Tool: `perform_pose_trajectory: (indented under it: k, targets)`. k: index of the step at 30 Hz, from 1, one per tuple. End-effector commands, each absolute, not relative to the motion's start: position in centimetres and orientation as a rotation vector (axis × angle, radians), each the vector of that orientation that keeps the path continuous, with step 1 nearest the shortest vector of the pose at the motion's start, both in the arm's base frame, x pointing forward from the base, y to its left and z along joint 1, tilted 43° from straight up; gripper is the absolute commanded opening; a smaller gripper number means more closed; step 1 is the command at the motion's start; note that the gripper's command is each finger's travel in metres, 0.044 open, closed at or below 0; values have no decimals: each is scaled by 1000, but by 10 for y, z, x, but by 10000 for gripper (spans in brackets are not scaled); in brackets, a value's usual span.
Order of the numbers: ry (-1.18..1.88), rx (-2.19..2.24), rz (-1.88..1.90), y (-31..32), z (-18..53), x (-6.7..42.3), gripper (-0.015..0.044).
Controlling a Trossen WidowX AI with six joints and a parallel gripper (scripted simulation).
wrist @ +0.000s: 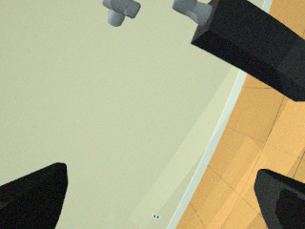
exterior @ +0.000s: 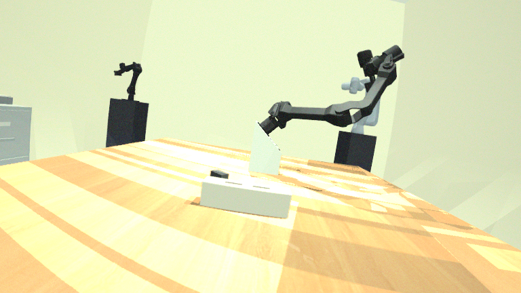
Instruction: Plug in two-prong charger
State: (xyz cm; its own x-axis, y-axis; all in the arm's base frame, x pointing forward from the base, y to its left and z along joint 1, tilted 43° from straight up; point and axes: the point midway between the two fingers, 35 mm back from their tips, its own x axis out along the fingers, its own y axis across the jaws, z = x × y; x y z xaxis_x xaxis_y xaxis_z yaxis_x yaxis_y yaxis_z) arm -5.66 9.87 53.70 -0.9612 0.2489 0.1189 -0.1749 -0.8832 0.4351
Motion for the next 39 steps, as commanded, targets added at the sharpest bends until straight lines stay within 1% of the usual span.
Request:
perform_pose_trajectory:
  k: [1,2,10,20,25,32,39]
  targets:
    - [631,250,2845,98,537,-58,426]
    - [626,243,2857,95,537,-61,440]
    - [530,127,3045,50,535,-102,440]
    - [218,-58,3284,-20,521,-146,440]
    - [30,-109,3386,-47,512,-154,440]
    - [-241,-219,3525,-102,493,-169,440]
    - [-540,-320,3645,-158,469,-172,440]
